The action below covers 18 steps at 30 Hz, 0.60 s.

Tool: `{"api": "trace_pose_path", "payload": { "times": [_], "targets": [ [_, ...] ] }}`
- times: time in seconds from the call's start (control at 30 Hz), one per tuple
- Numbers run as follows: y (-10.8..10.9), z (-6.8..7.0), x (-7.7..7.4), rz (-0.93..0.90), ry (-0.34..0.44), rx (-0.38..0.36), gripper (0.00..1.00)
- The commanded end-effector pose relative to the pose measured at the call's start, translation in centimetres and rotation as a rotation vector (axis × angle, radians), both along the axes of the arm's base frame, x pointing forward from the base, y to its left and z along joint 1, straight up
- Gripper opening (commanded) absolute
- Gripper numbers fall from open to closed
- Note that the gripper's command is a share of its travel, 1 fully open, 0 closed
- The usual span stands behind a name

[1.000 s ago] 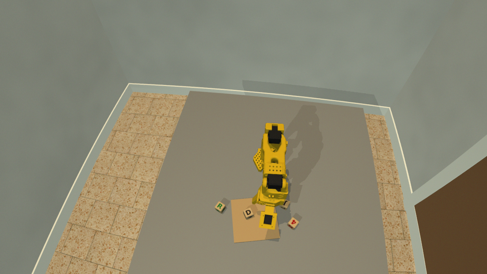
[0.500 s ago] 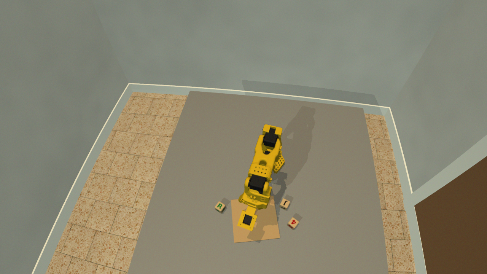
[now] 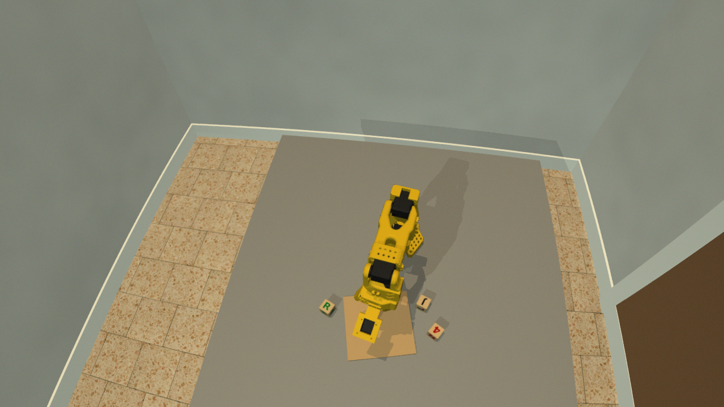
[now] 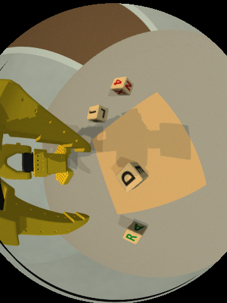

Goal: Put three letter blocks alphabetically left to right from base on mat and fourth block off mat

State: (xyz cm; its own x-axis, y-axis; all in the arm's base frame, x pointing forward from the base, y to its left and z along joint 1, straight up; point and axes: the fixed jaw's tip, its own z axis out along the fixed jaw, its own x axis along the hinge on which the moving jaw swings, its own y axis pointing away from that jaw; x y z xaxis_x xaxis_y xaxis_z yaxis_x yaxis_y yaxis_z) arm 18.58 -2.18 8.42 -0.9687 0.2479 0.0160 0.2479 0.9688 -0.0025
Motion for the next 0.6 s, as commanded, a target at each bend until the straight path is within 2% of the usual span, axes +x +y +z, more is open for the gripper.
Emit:
{"api": "trace_pose_path", "payload": {
  "times": [0.0, 0.17, 0.4, 0.47, 0.57],
  "targets": [
    [-0.2, 0.9, 0.5, -0.003, -0.061, -0.009, 0.32],
    [-1.2, 0.9, 0.8, -0.051, -0.064, -0.011, 0.32],
    [-4.8, 0.8, 1.1, -0.208, -0.075, -0.020, 0.32],
    [-4.8, 0.8, 1.1, -0.208, -0.075, -0.020, 0.32],
    [-6.5, 0.7, 1.0, -0.284, -0.080, -0.024, 0.32]
  ]
}}
